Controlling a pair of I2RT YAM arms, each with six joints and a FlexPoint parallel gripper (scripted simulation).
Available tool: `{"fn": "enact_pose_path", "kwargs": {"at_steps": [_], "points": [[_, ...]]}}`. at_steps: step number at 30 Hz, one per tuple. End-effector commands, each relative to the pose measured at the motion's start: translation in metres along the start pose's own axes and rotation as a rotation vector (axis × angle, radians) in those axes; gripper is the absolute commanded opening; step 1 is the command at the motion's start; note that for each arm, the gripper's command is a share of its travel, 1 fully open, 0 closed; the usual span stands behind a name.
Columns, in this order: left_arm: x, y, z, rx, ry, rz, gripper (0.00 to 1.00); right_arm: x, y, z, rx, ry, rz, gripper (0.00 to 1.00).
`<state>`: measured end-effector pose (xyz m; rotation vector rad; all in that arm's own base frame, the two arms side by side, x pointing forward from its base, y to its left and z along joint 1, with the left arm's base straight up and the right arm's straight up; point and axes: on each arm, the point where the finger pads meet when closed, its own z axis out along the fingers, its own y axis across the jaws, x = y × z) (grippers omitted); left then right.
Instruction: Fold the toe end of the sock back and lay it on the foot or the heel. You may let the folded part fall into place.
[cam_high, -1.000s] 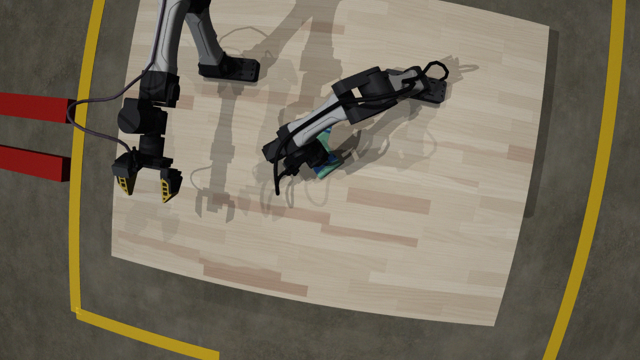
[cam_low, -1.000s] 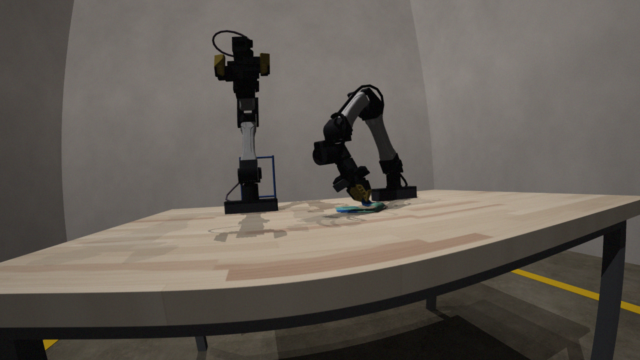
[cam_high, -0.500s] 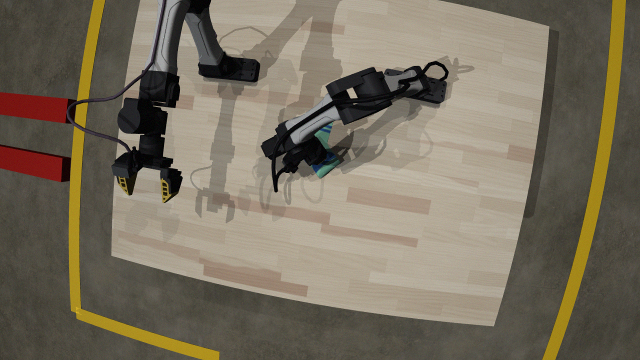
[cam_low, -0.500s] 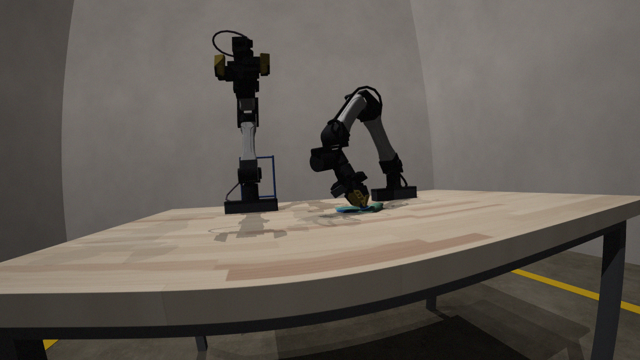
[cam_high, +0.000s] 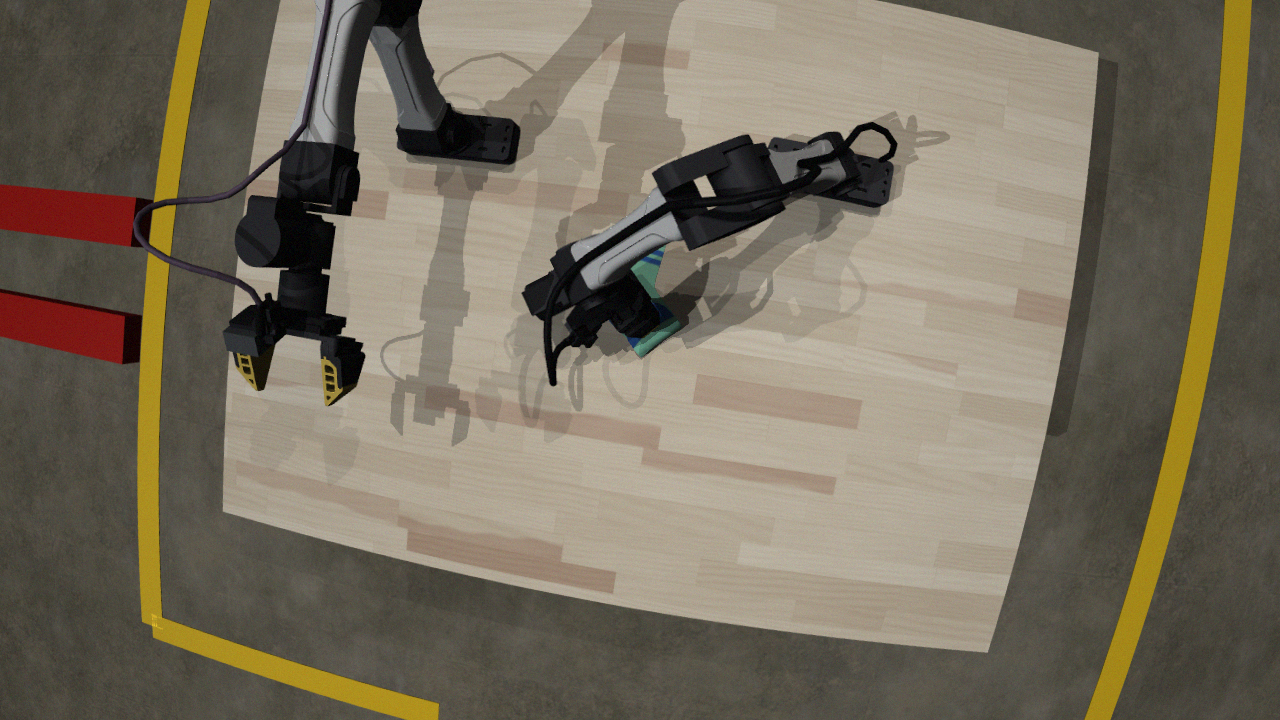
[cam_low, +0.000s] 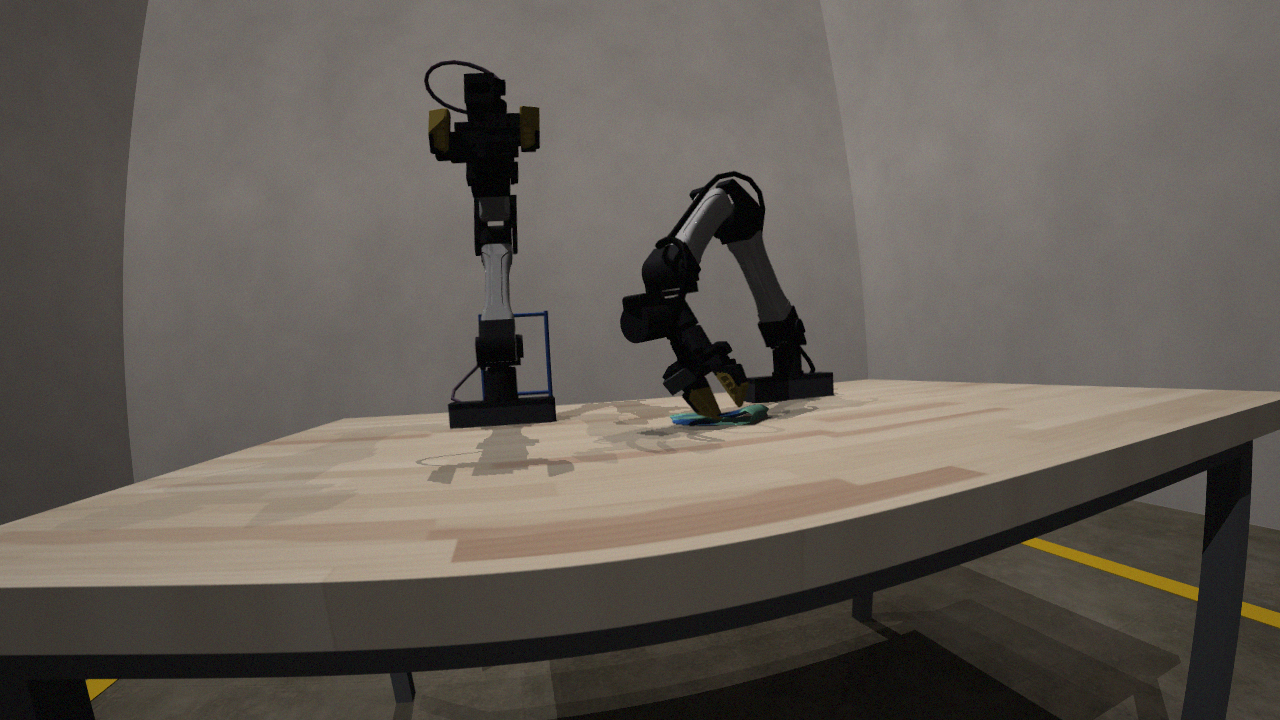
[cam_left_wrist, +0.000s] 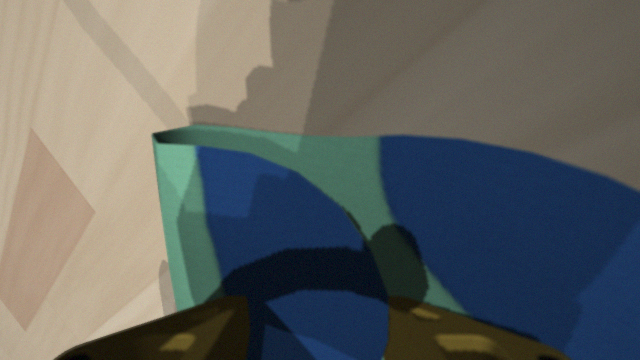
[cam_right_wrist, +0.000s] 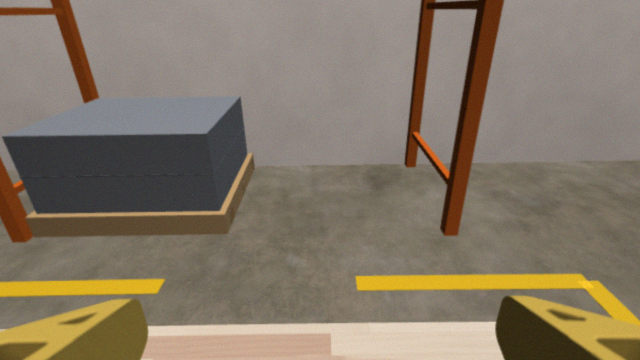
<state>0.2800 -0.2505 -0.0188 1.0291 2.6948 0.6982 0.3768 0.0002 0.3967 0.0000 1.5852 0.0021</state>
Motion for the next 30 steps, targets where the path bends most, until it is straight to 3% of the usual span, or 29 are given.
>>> {"fn": "enact_pose_path", "kwargs": {"at_steps": [1,18,22,30], "points": [[-0.005,0.004,-0.031,0.018,-0.036,-0.02,0.39,-0.005,0.0,-0.002,0.001,-0.014,-0.001,1.0],[-0.003,0.005,-0.073,0.016,-0.037,-0.02,0.39,-0.005,0.0,-0.002,0.001,-0.014,-0.001,1.0],[-0.003,0.005,-0.06,0.009,-0.028,-0.018,0.39,-0.005,0.0,-0.002,0.001,-0.014,-0.001,1.0],[-0.007,0.009,-0.067,0.012,-0.05,-0.021,0.39,-0.005,0.0,-0.002,0.001,-0.014,-0.001,1.0]]}}
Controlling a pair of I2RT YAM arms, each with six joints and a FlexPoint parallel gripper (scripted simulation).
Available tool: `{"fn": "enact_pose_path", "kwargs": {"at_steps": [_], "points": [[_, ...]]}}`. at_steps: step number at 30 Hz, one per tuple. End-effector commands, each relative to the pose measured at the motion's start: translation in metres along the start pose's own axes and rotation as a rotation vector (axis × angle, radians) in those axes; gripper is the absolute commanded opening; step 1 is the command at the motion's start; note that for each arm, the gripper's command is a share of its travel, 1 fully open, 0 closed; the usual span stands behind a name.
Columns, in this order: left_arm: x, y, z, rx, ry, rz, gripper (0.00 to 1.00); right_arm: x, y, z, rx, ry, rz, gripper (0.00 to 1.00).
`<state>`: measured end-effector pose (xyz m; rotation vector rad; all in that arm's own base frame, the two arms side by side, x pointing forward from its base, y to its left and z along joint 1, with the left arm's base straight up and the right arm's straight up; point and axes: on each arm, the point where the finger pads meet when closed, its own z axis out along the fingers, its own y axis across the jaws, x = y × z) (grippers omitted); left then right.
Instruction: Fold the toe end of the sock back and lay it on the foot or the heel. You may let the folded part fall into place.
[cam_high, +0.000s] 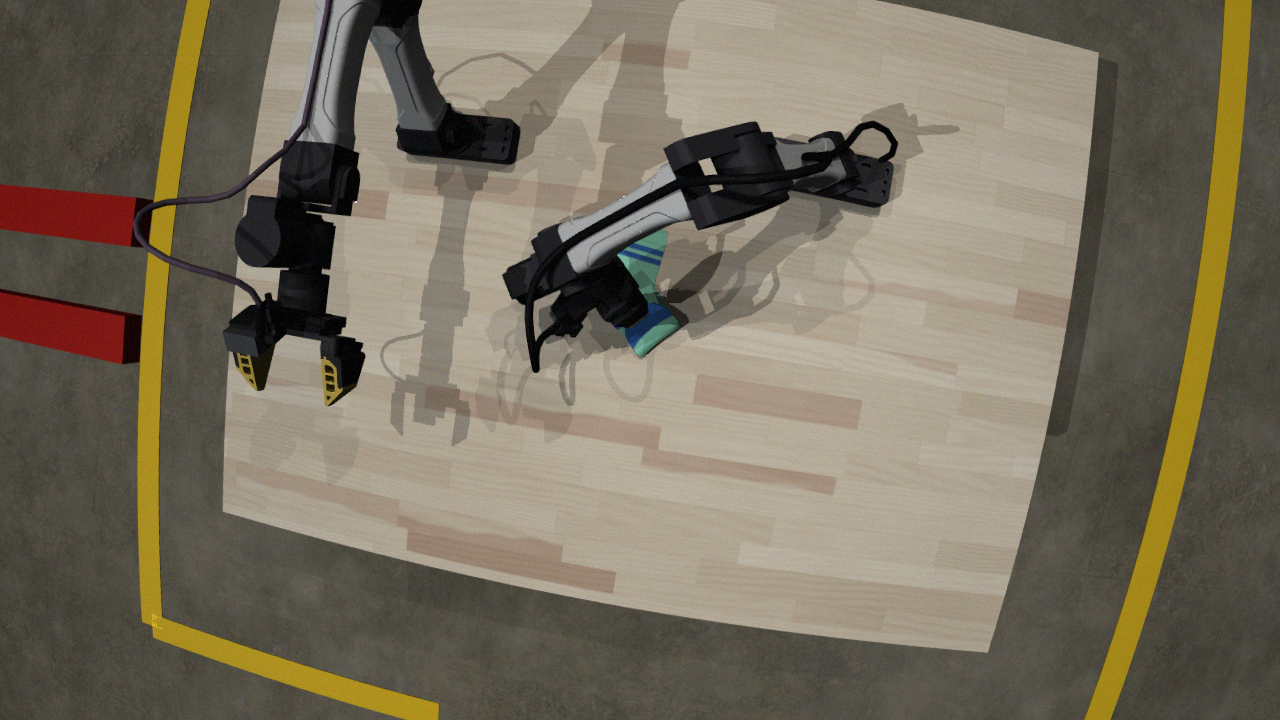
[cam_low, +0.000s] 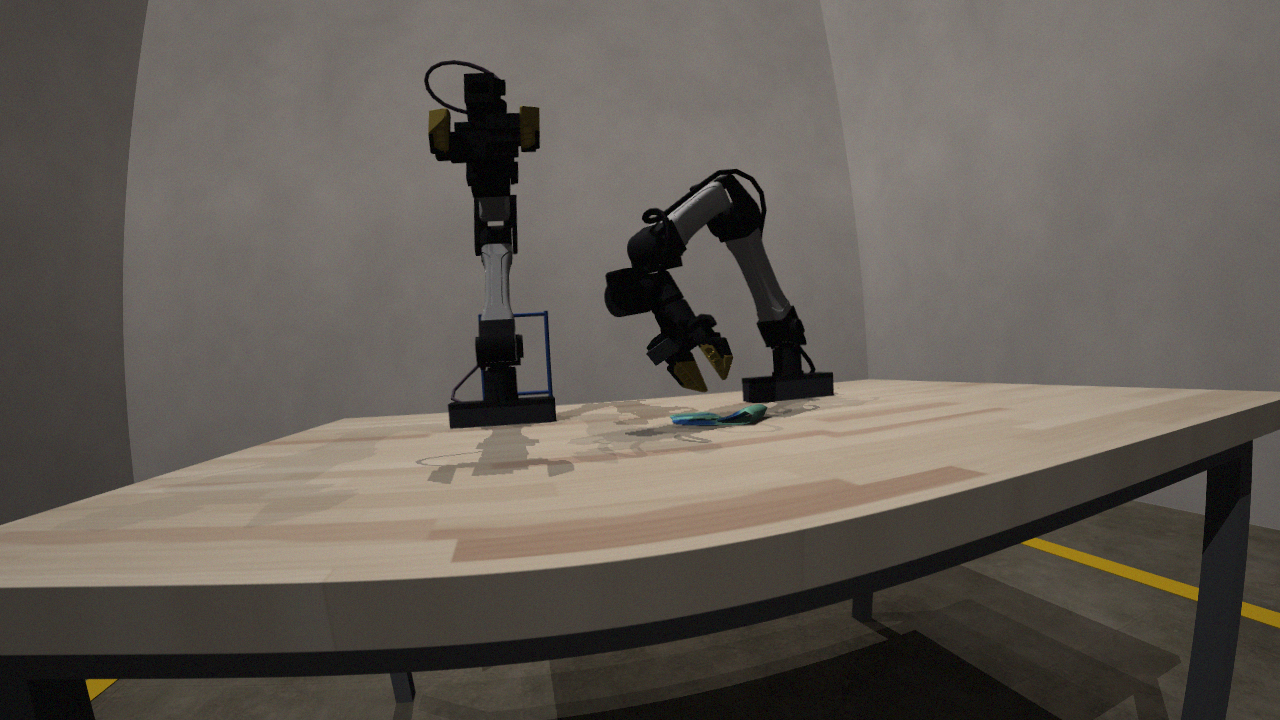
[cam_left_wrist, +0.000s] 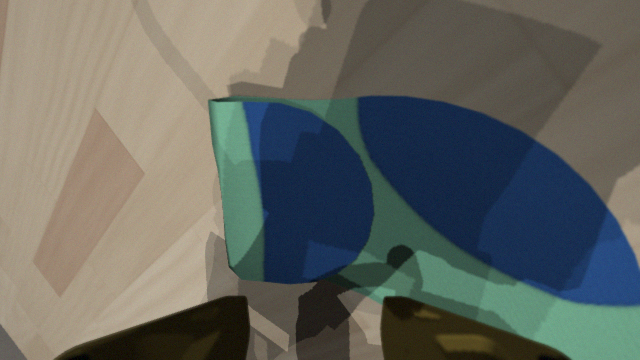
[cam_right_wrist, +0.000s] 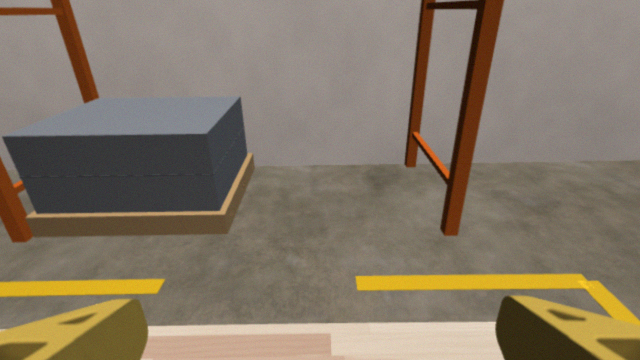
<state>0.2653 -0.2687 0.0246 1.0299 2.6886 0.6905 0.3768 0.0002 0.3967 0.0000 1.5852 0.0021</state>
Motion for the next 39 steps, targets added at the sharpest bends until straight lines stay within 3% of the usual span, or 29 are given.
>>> {"fn": "enact_pose_path", "kwargs": {"at_steps": [1,13,23,26,28,31,39], "points": [[-0.006,0.008,-0.017,0.01,-0.04,-0.02,0.39,-0.005,0.0,-0.002,0.001,-0.014,-0.001,1.0],[-0.006,0.008,-0.017,0.01,-0.041,-0.02,0.39,-0.005,0.0,-0.002,0.001,-0.014,-0.001,1.0],[-0.037,0.058,-0.026,0.166,-0.221,-0.224,0.39,-0.022,-0.001,-0.007,0.006,-0.058,-0.005,1.0],[-0.038,0.063,-0.024,0.173,-0.229,-0.239,0.39,-0.011,-0.001,-0.003,0.004,-0.028,-0.003,1.0],[-0.041,0.079,-0.03,0.188,-0.269,-0.286,0.39,-0.023,-0.001,-0.009,0.008,-0.052,-0.006,1.0],[-0.046,0.104,-0.037,0.205,-0.327,-0.35,0.39,-0.007,-0.002,-0.001,0.01,-0.012,-0.008,1.0],[-0.05,0.162,-0.054,0.234,-0.477,-0.487,0.39,-0.017,-0.002,-0.003,0.011,-0.04,-0.009,1.0]]}}
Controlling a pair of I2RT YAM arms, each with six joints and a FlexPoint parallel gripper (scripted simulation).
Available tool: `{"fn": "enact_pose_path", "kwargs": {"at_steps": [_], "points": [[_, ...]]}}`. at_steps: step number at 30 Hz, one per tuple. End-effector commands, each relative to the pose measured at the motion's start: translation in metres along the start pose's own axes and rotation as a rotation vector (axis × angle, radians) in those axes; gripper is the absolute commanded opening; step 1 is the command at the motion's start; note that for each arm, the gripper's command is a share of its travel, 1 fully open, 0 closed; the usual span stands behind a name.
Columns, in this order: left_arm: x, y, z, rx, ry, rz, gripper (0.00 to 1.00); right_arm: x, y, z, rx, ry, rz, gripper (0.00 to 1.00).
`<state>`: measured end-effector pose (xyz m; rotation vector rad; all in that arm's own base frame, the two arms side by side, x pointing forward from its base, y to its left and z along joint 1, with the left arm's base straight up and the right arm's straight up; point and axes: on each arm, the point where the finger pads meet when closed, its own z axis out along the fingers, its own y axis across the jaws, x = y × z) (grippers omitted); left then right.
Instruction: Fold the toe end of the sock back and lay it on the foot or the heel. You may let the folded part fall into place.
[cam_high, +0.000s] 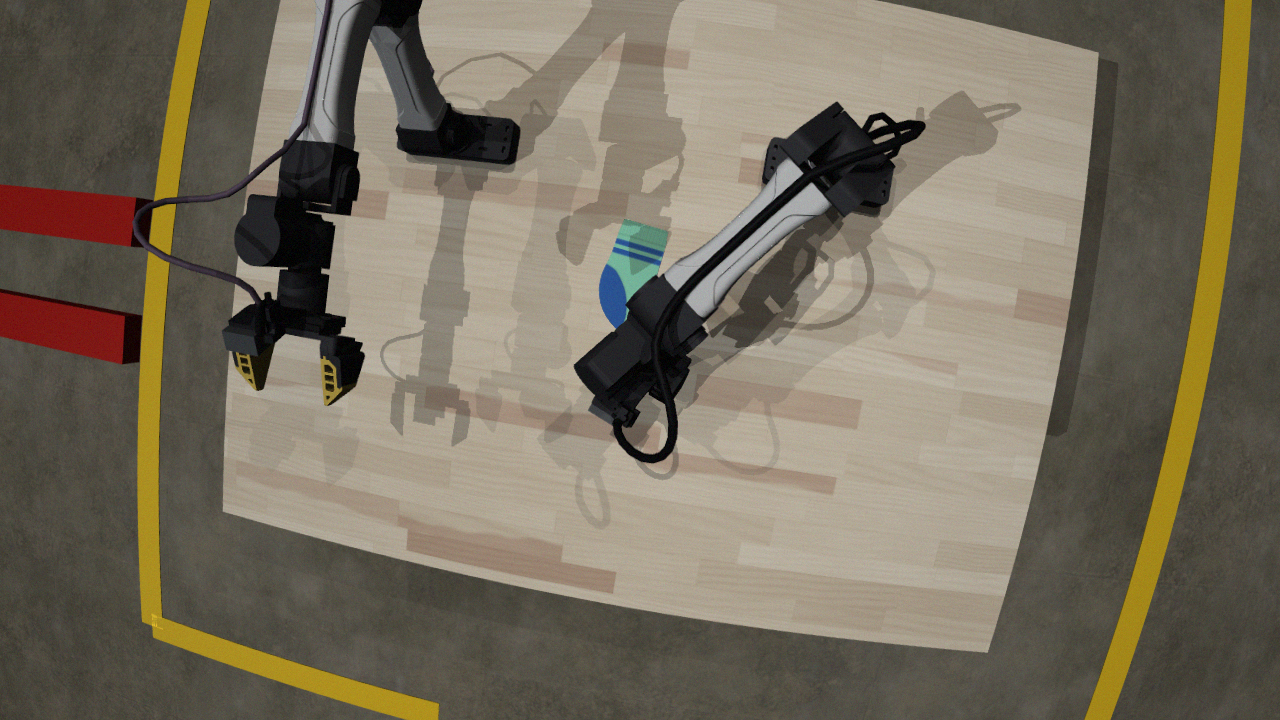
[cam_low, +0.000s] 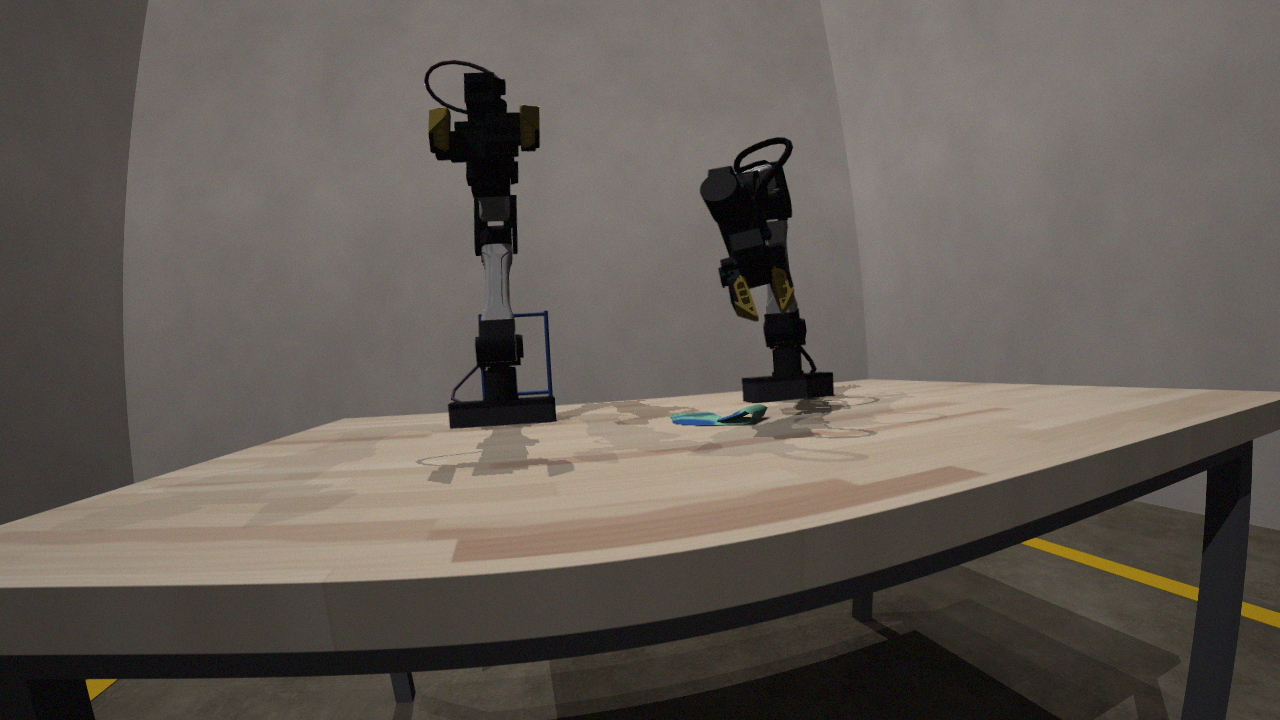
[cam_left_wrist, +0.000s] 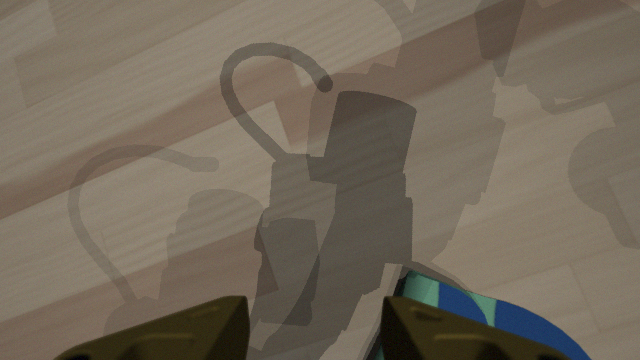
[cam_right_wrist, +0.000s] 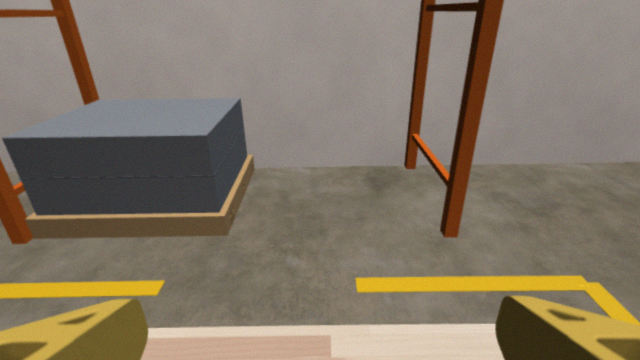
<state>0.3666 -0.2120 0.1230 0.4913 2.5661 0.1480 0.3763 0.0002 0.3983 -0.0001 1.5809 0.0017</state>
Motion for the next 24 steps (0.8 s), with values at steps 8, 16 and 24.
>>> {"fn": "enact_pose_path", "kwargs": {"at_steps": [8,16,24], "points": [[-0.044,0.04,-0.035,0.066,-0.233,-0.119,0.39,0.007,-0.001,0.0,0.005,0.015,-0.009,1.0],[-0.067,0.089,-0.068,0.061,-0.402,-0.207,0.39,0.003,-0.001,-0.004,0.006,-0.001,-0.01,1.0],[-0.075,0.122,-0.092,0.043,-0.516,-0.254,0.39,0.01,-0.001,0.004,0.007,0.025,-0.008,1.0]]}}
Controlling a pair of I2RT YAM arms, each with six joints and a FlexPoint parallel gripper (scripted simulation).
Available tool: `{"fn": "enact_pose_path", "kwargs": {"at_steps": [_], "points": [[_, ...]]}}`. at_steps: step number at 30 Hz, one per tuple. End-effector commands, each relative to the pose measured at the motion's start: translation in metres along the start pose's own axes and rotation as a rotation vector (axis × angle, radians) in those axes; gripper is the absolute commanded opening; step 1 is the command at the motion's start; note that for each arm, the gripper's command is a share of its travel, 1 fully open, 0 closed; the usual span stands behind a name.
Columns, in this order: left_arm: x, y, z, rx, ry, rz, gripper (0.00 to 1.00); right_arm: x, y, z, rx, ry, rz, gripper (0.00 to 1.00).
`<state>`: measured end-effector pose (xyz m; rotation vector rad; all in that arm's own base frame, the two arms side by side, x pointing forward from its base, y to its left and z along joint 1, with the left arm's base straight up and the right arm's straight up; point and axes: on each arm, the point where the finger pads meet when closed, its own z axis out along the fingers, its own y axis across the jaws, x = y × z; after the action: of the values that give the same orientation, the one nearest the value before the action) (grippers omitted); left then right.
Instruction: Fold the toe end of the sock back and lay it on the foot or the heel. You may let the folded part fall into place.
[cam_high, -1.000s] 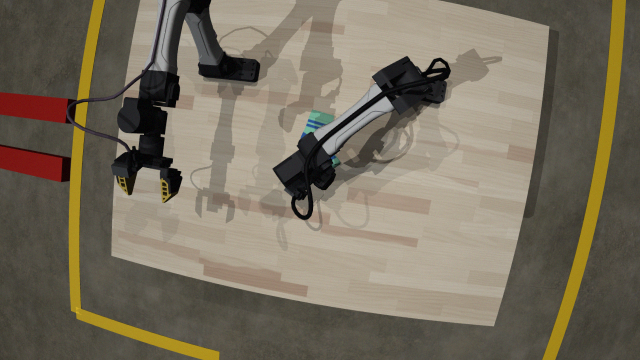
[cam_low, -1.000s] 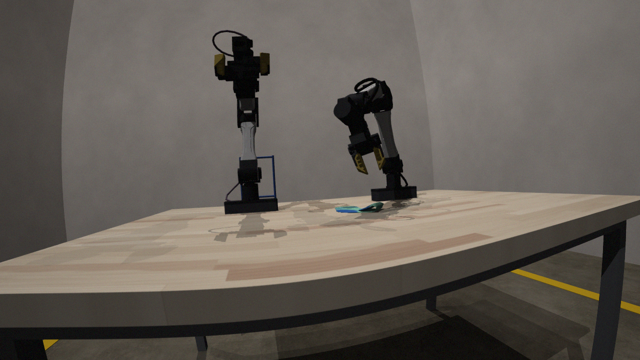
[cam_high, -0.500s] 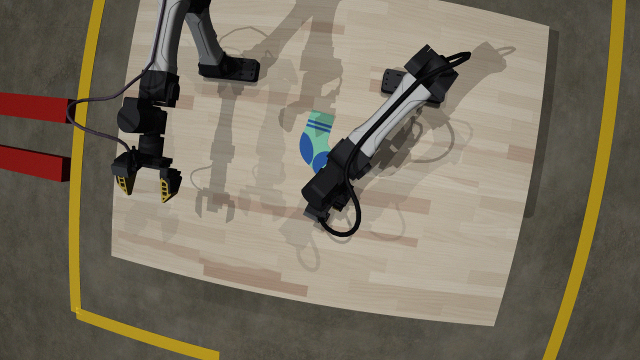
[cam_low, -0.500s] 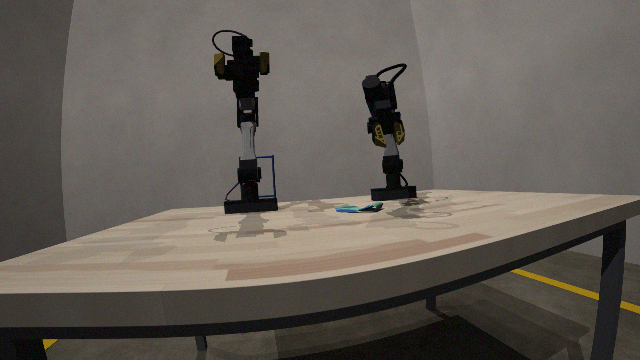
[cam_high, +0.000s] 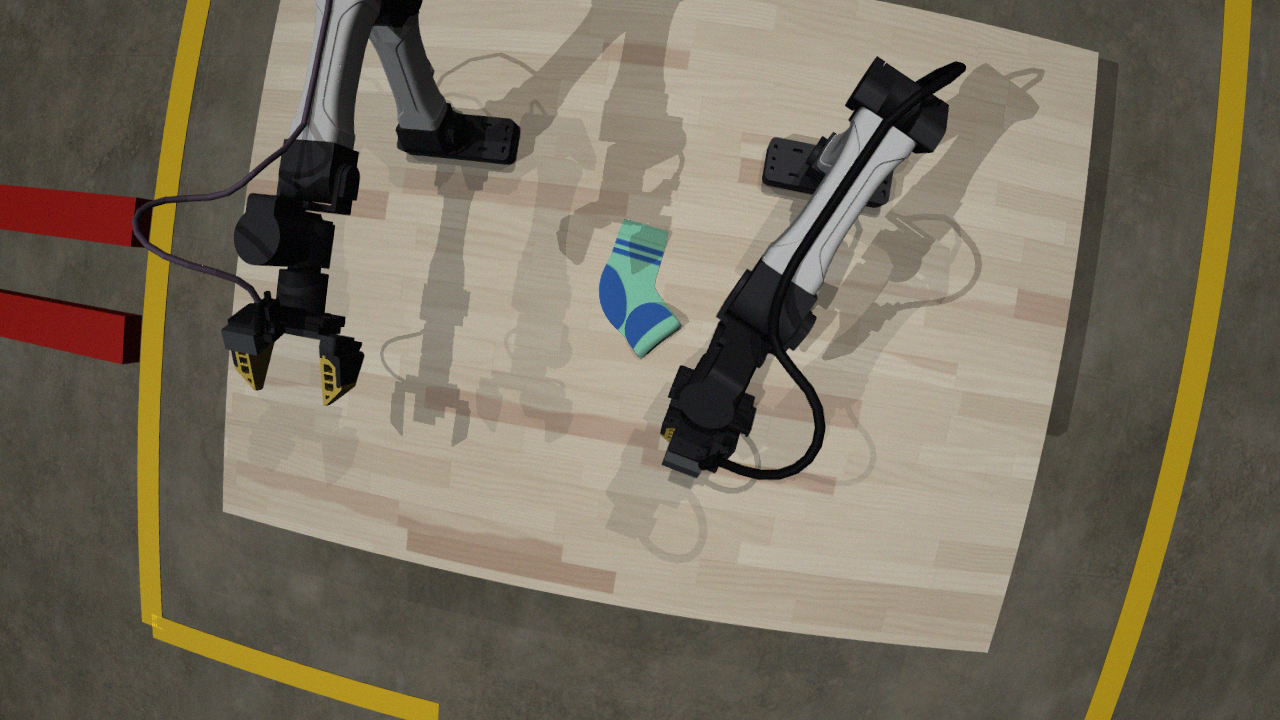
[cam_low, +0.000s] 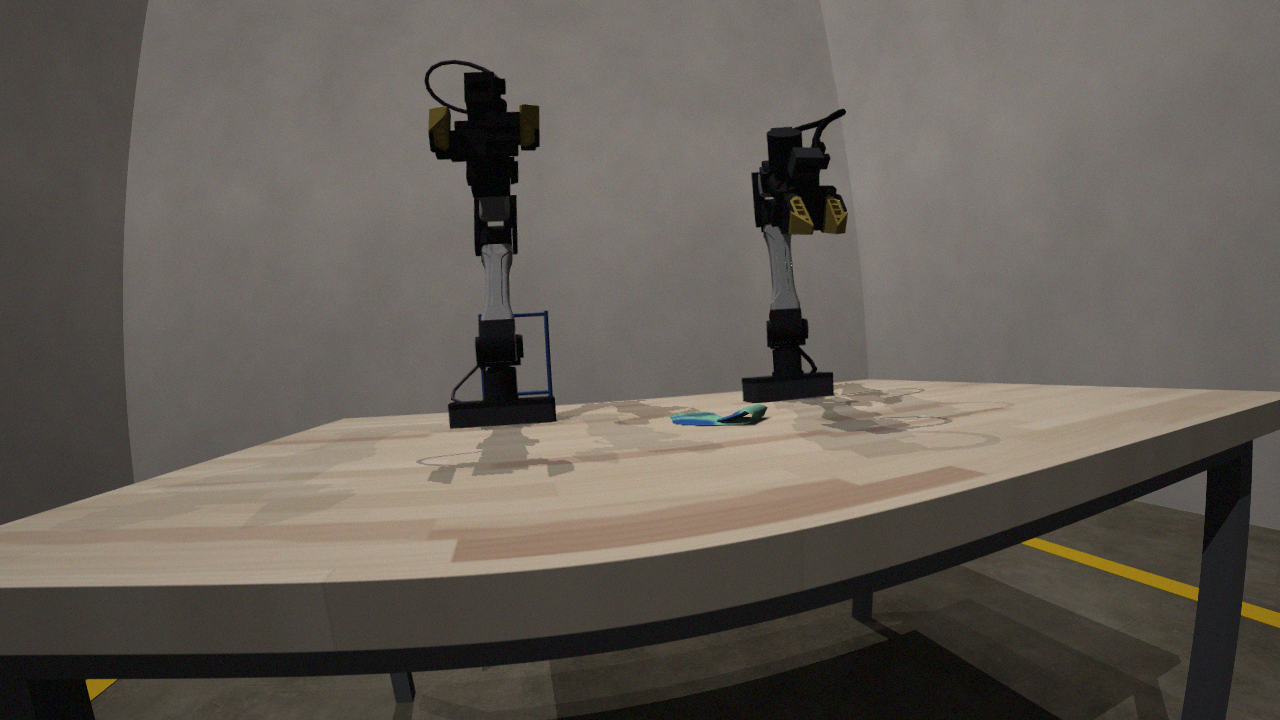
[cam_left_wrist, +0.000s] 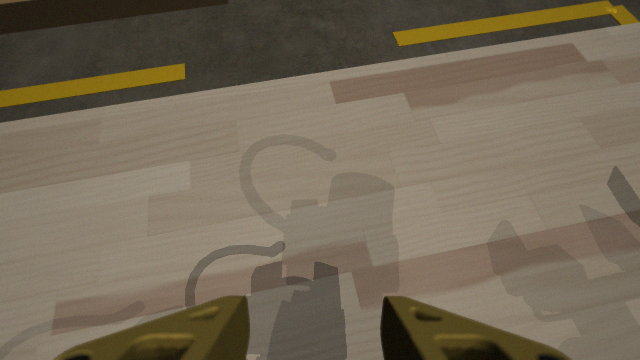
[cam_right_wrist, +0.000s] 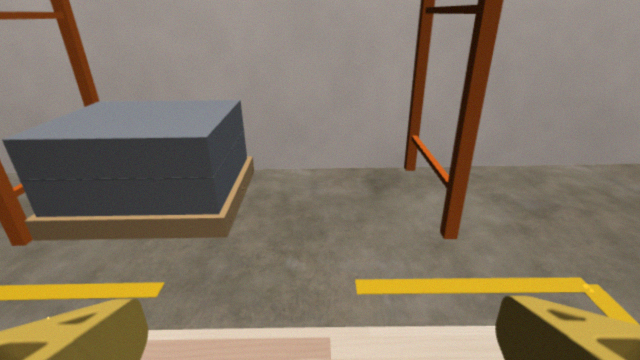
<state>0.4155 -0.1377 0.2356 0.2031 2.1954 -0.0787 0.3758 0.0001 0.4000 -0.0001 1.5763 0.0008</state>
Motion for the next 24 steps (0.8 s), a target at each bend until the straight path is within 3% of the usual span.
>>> {"fn": "enact_pose_path", "kwargs": {"at_steps": [1,2,11,14,24], "points": [[-0.026,0.016,-0.018,0.011,-0.118,-0.027,0.39,0.011,-0.001,0.004,0.007,0.027,-0.007,1.0],[-0.032,0.022,-0.023,0.005,-0.145,-0.035,0.39,-0.002,-0.001,-0.002,0.008,-0.007,-0.007,1.0],[-0.065,0.062,-0.062,-0.027,-0.334,-0.065,0.39,-0.017,-0.002,-0.007,0.012,-0.043,-0.009,1.0],[-0.065,0.066,-0.061,-0.032,-0.341,-0.067,0.39,-0.007,-0.001,-0.001,0.005,-0.018,-0.006,1.0],[-0.094,0.108,-0.122,-0.101,-0.563,-0.069,0.39,-0.019,-0.001,-0.005,0.005,-0.05,-0.01,1.0]]}}
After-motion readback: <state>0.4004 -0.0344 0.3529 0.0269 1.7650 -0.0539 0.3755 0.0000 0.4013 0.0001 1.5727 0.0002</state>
